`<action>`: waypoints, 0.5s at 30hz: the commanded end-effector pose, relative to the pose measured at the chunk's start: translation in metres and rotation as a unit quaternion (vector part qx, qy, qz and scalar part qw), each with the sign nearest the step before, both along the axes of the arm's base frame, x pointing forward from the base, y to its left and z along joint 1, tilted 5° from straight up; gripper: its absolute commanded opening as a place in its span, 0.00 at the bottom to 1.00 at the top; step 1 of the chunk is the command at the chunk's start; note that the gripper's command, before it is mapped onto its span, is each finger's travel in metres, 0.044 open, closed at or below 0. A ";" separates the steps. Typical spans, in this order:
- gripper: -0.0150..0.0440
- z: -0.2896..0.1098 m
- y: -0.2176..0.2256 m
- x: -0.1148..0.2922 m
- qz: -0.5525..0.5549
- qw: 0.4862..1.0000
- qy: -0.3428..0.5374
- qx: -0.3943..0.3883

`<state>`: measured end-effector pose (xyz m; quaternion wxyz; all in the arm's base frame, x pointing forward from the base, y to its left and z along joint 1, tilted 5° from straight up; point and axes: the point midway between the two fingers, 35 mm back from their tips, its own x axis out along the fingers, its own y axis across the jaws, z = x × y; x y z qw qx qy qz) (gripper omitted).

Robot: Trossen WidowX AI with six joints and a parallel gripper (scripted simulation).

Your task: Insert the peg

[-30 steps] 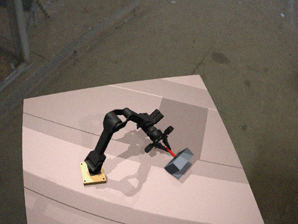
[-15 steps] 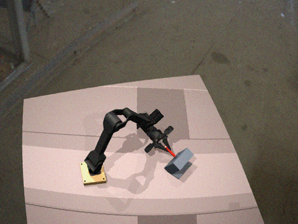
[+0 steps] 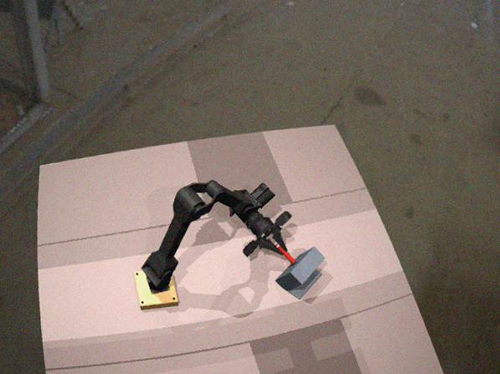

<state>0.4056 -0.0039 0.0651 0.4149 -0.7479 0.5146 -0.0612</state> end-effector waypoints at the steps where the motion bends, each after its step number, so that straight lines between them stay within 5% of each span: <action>1: 0.25 -0.002 -0.002 -0.001 0.001 1.000 0.003 0.000; 15: 0.25 -0.006 -0.008 0.003 0.001 1.000 0.003 -0.001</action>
